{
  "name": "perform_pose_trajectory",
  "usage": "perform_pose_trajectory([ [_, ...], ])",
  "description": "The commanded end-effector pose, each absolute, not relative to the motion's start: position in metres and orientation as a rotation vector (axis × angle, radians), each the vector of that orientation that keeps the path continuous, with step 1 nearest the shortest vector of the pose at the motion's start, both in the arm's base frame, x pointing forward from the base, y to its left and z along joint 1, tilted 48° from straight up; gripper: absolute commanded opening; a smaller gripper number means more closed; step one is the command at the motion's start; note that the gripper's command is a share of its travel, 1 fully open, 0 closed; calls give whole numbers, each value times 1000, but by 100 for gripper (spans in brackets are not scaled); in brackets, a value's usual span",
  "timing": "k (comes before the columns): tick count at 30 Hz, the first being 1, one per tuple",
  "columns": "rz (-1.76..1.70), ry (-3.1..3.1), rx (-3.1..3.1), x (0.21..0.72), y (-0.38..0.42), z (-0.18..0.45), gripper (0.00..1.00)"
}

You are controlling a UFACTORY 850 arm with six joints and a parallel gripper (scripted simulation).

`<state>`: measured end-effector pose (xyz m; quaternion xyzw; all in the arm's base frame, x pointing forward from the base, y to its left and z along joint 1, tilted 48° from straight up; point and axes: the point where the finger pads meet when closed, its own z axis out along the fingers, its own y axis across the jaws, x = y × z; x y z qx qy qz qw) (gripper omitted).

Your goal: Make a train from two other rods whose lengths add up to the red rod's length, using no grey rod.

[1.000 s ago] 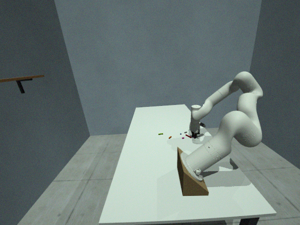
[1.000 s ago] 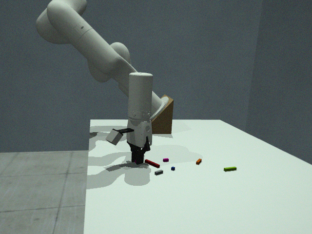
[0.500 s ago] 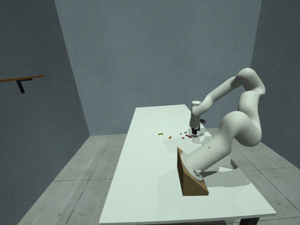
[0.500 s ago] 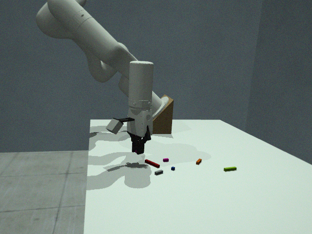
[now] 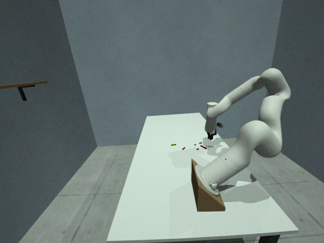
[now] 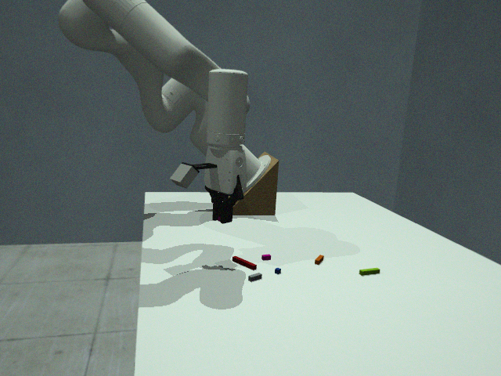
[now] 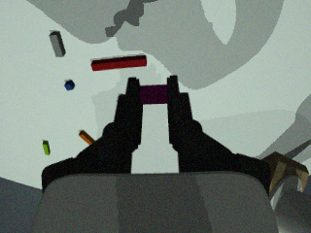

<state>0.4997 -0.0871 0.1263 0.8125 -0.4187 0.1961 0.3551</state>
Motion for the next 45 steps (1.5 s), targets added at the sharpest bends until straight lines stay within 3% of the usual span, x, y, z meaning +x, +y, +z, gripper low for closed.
perform_pose_trajectory([
  [1, 508, -1082, 2100, 500, -86, 127, 15],
  [11, 465, -982, 2138, 511, -77, 118, 15],
  [26, 191, -357, 2285, 564, -16, 56, 15],
  [45, -81, 252, 2294, 592, 47, -15, 15],
])
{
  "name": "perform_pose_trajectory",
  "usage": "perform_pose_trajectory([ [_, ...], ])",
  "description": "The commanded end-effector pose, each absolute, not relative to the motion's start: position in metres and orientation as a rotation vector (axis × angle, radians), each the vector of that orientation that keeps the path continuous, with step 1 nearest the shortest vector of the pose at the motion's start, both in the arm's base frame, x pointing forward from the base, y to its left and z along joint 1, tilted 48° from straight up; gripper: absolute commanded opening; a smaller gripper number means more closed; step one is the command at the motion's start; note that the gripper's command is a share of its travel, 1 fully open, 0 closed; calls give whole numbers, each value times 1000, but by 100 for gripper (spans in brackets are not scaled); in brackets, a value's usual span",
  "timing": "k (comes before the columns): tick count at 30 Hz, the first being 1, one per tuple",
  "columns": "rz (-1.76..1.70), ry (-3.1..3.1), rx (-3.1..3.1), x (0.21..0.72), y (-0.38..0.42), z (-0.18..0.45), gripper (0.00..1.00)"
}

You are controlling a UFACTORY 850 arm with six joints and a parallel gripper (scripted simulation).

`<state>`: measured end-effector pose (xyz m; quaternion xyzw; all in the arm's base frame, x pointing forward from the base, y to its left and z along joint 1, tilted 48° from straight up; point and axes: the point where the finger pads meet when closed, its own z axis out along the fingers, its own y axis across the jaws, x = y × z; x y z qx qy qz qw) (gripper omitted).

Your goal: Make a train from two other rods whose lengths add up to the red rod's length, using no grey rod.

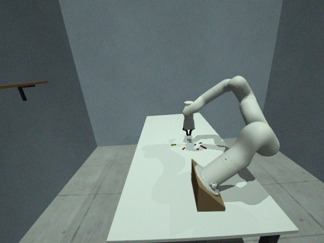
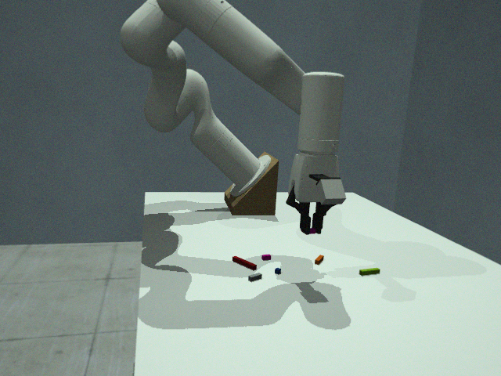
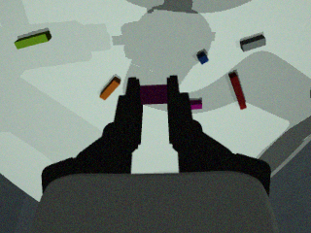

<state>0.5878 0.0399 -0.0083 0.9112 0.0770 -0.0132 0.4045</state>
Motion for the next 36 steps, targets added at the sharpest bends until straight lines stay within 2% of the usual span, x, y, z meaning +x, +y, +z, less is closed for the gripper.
perform_pose_trajectory([
  [1, -87, 267, 2293, 593, 48, -17, 15],
  [21, -92, 277, 2292, 593, 47, -20, 15],
  [36, -92, 277, 2292, 594, 13, -51, 15],
])
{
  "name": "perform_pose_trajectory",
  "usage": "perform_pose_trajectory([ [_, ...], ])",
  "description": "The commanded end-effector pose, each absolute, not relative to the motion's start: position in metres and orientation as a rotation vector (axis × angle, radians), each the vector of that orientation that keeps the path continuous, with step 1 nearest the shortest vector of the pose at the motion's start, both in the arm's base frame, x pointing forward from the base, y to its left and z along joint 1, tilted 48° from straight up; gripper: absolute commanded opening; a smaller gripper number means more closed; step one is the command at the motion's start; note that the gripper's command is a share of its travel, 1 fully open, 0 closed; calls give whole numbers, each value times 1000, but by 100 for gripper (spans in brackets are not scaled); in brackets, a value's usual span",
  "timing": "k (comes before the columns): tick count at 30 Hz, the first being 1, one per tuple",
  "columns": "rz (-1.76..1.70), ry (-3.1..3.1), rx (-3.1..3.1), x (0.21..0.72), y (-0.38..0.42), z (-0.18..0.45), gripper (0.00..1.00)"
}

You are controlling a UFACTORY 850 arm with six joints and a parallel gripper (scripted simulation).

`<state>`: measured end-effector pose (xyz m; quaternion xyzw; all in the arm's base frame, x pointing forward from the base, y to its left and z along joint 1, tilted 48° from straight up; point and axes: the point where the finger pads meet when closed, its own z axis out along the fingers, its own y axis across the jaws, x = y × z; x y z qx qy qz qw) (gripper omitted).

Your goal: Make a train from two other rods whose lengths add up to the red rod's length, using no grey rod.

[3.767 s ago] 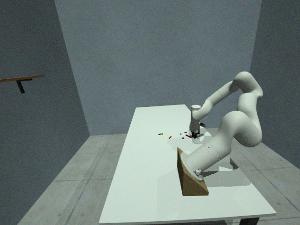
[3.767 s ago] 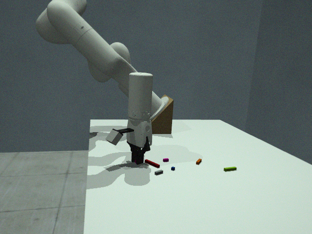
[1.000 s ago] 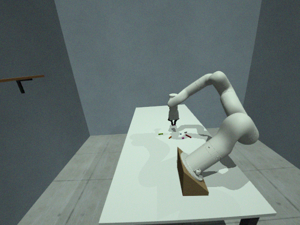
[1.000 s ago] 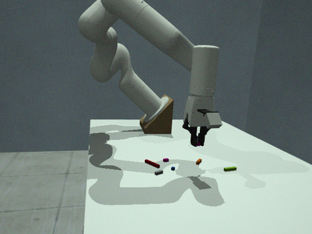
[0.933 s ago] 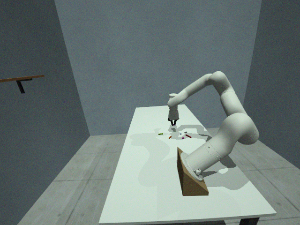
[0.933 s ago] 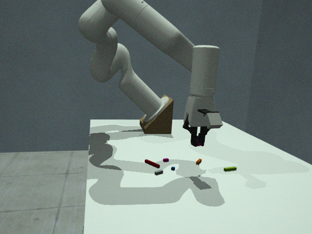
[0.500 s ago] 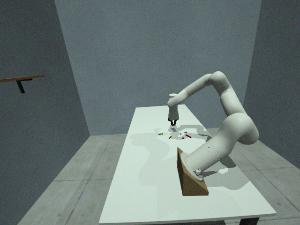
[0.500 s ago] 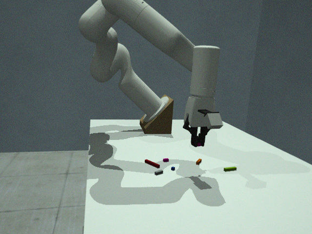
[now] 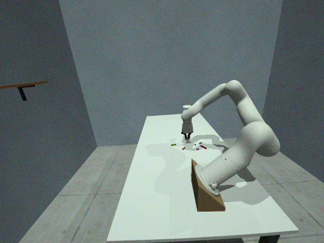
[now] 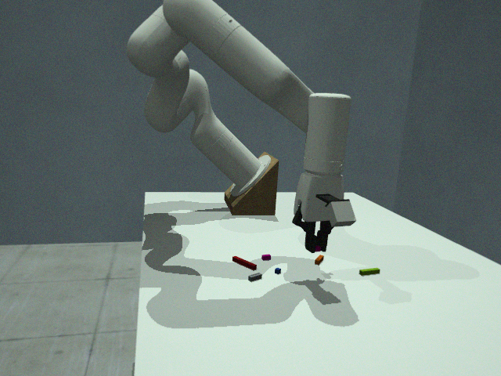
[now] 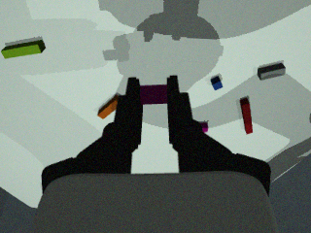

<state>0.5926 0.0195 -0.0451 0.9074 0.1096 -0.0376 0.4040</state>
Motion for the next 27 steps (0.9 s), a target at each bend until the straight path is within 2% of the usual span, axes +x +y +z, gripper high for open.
perform_pose_trajectory([
  [1, -92, 277, 2292, 594, 10, -54, 15],
  [27, -92, 277, 2292, 595, -16, -77, 15],
])
